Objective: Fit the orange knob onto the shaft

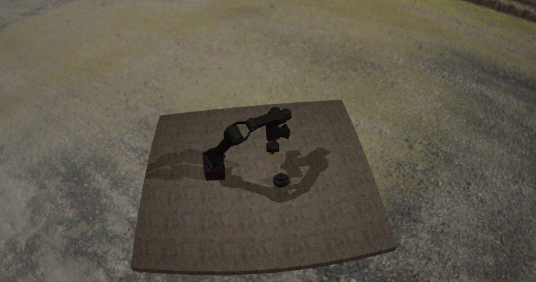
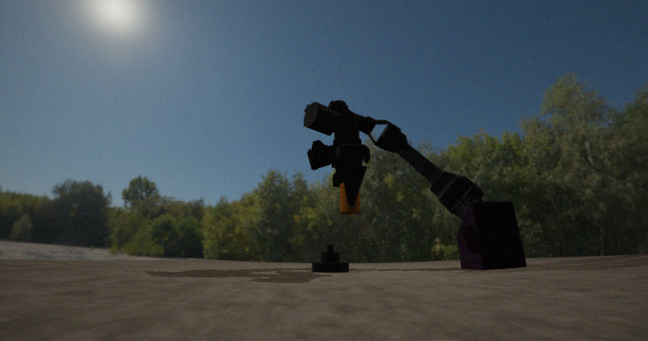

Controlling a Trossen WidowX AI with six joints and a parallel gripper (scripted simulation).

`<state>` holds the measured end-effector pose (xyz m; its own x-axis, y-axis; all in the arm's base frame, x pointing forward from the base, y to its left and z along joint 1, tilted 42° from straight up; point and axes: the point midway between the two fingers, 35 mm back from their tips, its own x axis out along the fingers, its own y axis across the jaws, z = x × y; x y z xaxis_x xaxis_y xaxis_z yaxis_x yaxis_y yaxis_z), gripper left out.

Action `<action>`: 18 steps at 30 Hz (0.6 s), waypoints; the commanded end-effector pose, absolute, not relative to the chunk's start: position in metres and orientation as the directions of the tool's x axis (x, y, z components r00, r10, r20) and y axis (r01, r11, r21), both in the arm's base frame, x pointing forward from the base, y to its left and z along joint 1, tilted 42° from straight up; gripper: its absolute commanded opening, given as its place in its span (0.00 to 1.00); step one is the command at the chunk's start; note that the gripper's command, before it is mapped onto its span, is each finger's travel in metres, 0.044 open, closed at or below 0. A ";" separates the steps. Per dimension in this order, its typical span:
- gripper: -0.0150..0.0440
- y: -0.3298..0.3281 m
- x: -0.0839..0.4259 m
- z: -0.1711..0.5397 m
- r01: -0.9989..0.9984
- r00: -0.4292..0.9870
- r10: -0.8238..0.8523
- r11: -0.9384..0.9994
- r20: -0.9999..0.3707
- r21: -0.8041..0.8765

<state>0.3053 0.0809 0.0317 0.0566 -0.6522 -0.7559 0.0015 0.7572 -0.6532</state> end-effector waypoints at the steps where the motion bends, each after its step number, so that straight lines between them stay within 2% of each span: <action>1: 0.25 0.074 0.312 0.039 0.004 0.071 -0.648 0.760 -0.758 -0.650; 18: 0.25 0.030 0.333 0.058 0.007 0.073 -0.654 0.756 -0.753 -0.655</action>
<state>0.3286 0.0353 0.0514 0.0595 -0.6536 -0.7545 0.0031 0.7559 -0.6547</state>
